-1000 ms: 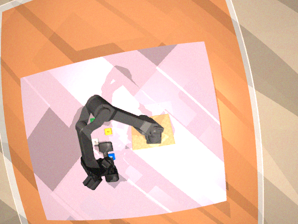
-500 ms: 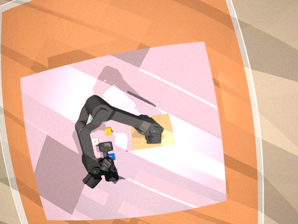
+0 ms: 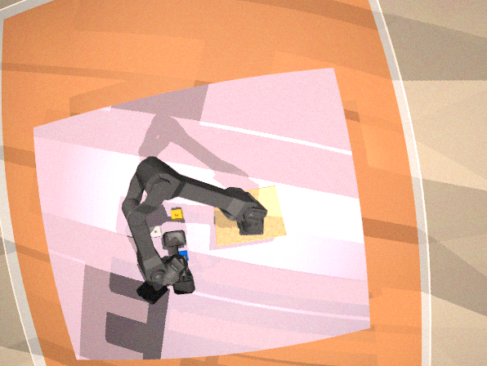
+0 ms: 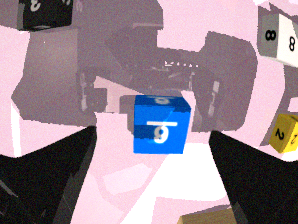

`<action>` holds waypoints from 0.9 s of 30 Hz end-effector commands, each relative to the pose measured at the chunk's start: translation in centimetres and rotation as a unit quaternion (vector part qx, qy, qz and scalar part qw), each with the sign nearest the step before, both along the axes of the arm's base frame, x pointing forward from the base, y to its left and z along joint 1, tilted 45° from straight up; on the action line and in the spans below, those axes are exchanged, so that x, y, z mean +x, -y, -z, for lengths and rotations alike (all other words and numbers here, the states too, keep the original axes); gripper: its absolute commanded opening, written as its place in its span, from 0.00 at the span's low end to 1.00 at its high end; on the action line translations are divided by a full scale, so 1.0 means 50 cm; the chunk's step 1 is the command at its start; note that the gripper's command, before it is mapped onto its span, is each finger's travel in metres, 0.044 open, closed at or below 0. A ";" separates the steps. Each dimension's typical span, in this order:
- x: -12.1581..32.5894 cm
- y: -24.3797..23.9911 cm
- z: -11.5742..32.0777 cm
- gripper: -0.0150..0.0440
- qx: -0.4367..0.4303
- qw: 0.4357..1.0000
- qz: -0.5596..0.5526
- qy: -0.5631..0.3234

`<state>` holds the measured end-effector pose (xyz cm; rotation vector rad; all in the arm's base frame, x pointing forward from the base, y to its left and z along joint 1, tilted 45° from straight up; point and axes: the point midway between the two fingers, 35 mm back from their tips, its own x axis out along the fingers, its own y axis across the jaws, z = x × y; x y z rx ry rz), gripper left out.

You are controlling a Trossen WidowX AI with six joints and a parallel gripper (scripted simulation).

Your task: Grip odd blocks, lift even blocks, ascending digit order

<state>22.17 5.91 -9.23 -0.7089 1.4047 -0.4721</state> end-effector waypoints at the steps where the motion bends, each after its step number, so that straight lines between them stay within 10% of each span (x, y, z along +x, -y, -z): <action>1: 0.001 0.001 0.001 0.75 -0.002 1.000 -0.005 0.000; 8: 0.001 0.001 0.001 0.46 -0.002 1.000 -0.005 0.000; 27: 0.001 0.001 0.001 0.46 -0.002 1.000 -0.005 0.000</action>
